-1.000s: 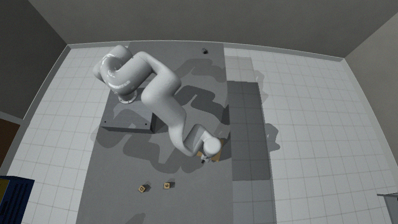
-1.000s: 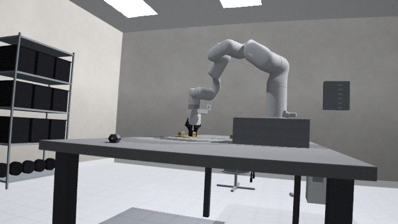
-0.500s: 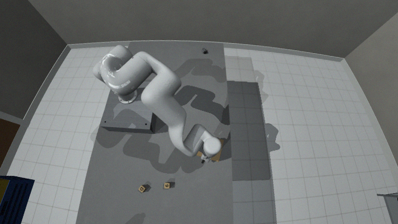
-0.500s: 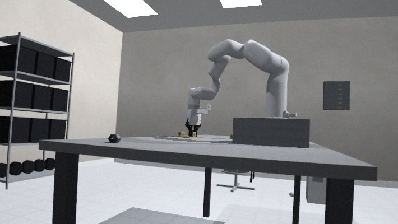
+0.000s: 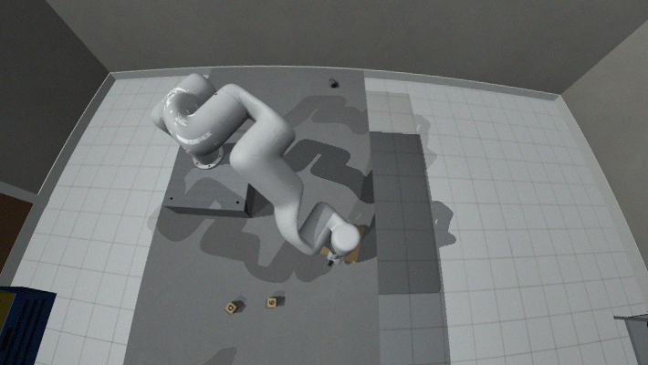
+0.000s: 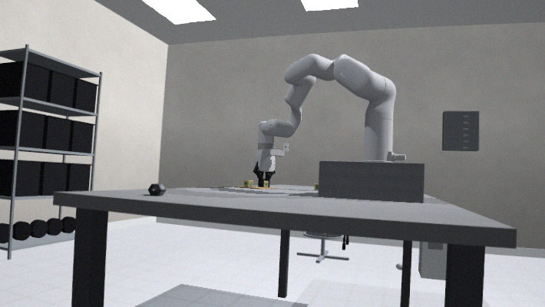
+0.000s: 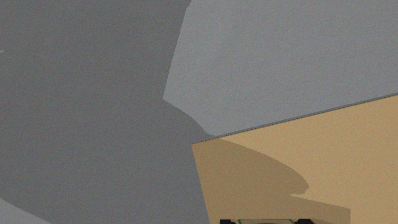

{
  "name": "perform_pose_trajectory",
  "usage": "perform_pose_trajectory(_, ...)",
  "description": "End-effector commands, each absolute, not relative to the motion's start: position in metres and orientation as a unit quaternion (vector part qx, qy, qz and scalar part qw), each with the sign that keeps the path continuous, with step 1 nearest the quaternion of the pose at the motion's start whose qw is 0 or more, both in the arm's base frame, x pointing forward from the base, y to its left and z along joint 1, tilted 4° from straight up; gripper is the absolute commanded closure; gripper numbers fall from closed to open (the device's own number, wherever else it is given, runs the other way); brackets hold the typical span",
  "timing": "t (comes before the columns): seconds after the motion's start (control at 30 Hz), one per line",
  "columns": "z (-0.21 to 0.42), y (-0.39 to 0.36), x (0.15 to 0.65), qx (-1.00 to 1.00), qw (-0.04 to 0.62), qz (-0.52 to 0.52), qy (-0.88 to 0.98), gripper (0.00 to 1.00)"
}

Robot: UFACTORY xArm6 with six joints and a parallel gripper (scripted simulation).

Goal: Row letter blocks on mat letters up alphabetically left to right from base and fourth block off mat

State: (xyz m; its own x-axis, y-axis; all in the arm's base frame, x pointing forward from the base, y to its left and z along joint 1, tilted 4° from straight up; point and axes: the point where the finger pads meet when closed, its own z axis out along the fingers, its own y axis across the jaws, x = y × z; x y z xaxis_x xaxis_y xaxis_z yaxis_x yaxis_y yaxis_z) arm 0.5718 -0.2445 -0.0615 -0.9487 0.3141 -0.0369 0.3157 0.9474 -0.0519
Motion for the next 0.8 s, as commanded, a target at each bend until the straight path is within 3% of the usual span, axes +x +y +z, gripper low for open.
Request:
perform_pose_trajectory(0.0,-0.0593,-0.2451,0.5735,0.16,0.016,-0.029,0.987,0.72)
perform_pose_trajectory(0.5,-0.0593,-0.2451,0.5735,0.16,0.016,-0.029,0.987,0.52)
perform_pose_trajectory(0.77,-0.0593,-0.2451,0.5735,0.16,0.016,-0.029,0.987,0.52)
